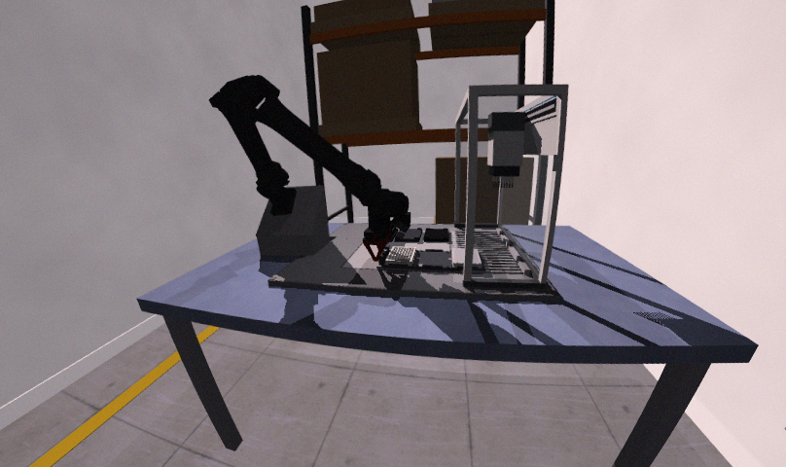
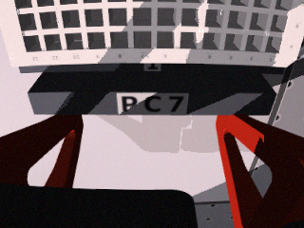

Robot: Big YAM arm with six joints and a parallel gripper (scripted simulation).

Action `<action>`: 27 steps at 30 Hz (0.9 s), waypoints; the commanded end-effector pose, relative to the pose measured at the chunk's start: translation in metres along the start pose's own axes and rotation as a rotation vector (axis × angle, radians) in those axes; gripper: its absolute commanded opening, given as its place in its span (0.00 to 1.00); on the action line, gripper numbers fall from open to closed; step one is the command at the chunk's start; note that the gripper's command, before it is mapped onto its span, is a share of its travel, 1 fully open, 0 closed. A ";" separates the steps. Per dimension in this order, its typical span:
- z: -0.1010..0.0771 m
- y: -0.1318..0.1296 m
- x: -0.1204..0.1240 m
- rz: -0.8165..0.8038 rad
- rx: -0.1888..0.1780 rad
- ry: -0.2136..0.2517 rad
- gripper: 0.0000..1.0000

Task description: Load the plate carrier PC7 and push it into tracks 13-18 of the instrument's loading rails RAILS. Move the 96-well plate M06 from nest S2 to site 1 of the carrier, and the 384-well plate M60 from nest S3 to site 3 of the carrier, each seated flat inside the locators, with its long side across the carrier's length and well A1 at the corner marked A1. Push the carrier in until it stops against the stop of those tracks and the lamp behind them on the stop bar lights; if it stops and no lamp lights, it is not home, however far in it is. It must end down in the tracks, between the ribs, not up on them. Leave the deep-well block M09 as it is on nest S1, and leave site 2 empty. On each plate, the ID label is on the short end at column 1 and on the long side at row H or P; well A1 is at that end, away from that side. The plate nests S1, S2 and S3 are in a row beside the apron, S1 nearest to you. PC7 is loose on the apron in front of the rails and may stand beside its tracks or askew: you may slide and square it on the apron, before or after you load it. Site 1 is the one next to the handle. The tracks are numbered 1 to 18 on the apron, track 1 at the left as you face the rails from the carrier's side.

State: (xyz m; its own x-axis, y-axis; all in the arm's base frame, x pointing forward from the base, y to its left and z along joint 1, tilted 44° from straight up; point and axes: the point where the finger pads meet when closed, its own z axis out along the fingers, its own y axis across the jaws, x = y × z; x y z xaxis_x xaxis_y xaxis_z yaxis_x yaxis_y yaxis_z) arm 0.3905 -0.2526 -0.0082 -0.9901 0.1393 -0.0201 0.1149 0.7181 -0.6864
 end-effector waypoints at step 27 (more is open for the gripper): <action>-0.018 0.001 -0.057 -0.007 0.001 -0.054 0.80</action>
State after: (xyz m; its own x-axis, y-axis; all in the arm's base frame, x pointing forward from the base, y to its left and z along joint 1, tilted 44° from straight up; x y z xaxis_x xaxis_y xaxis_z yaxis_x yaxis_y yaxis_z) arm 0.4163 -0.2555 -0.0074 -0.9909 0.1339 -0.0168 0.1088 0.7188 -0.6867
